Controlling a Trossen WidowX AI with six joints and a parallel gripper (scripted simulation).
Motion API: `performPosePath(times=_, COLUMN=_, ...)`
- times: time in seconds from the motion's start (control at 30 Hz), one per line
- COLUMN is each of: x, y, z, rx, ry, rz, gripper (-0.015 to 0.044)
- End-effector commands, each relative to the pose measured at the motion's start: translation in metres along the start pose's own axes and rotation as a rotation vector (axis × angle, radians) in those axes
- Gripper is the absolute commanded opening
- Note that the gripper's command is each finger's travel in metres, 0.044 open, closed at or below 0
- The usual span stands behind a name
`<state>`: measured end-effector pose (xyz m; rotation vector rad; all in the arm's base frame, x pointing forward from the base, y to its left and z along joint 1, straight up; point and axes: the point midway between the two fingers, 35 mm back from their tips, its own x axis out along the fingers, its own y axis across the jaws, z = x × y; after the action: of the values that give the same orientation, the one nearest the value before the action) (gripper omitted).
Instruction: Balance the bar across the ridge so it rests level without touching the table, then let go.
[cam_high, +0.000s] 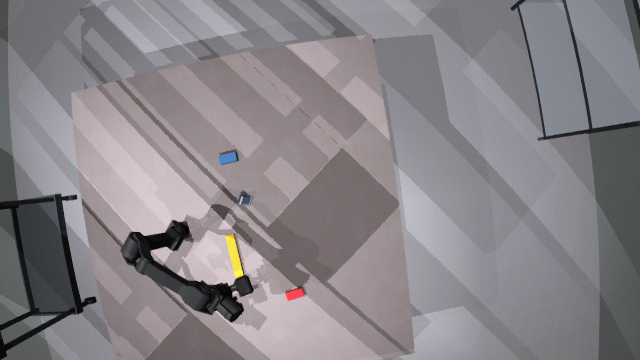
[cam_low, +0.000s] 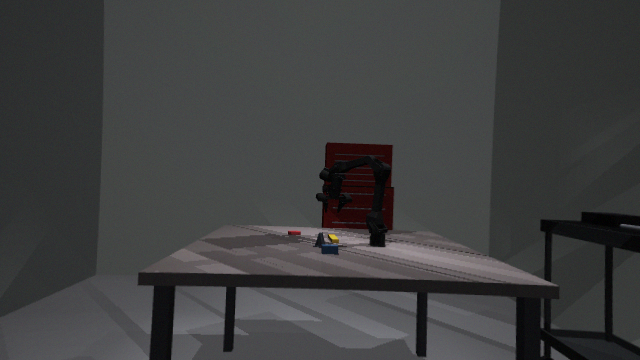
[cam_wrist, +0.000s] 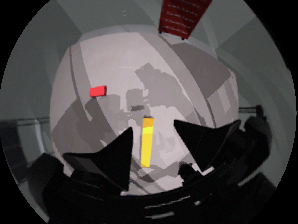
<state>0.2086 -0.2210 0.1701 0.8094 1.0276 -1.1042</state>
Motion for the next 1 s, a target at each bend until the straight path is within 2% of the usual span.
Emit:
performPosePath(times=0.0, x=0.015, y=0.006, z=-0.026, rx=0.072, ry=0.123, rz=-0.005, gripper=0.0315)
performPosePath(times=0.23, x=0.033, y=0.014, z=-0.068, rx=0.204, ry=0.316, rz=-0.046, gripper=0.0315)
performPosePath(times=0.47, x=0.036, y=0.014, z=-0.070, rx=0.208, ry=0.321, rz=-0.048, gripper=0.0315)
performPosePath(times=0.73, x=0.075, y=0.013, z=-0.083, rx=0.208, ry=0.321, rz=-0.048, gripper=0.0315)
performPosePath(times=0.97, x=0.078, y=0.013, z=-0.084, rx=0.208, ry=0.321, rz=-0.048, gripper=0.0315)
